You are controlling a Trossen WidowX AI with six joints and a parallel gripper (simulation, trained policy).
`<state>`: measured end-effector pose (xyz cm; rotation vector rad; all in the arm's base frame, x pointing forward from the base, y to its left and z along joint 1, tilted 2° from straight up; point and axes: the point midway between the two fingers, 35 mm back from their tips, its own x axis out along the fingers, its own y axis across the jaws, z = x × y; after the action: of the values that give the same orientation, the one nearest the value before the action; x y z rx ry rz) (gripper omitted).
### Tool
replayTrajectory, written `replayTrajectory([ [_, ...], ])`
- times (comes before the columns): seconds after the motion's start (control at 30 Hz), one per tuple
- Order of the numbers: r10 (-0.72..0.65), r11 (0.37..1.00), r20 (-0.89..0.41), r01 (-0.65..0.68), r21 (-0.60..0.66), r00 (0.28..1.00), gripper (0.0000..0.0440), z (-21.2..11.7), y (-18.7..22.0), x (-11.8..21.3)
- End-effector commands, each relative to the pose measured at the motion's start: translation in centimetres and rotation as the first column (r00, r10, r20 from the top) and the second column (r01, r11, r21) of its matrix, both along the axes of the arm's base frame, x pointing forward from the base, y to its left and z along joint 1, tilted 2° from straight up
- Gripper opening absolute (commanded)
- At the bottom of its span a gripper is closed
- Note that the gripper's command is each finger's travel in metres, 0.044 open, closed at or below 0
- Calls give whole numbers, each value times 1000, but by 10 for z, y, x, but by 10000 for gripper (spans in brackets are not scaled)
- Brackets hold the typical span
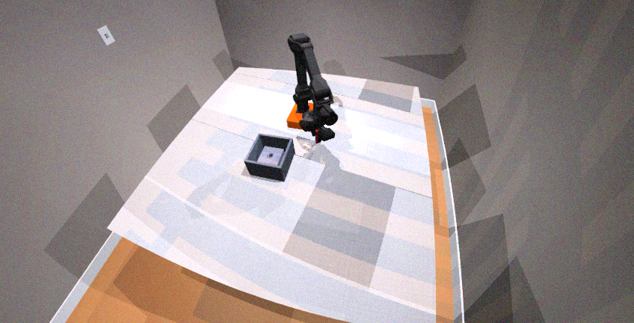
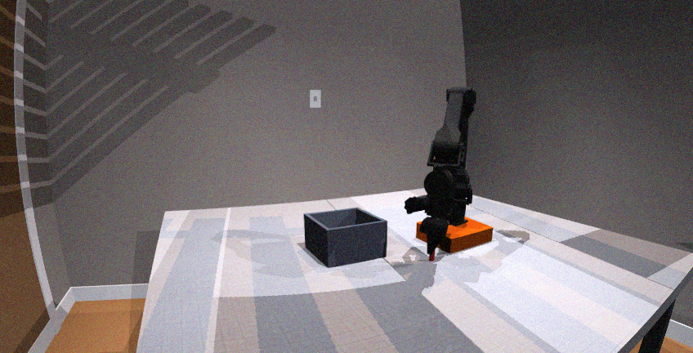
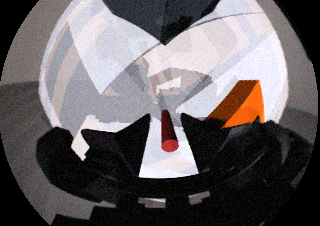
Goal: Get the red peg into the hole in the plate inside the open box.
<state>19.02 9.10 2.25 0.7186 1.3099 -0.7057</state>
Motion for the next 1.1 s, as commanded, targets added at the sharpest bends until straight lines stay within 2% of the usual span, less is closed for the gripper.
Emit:
replayTrajectory([
  [0.0,-17,1000,-21,17,18,1000,142,-2,0,-1],
  [0.17,-27,999,-49,29,40,998,10,-2,0,1],
  [0.2,-29,999,-55,32,43,998,0,-2,0,1],
  [0.7,62,995,76,-56,-80,995,0,44,-26,30],
  [1.07,76,987,133,-56,-149,988,0,85,-51,57],
])
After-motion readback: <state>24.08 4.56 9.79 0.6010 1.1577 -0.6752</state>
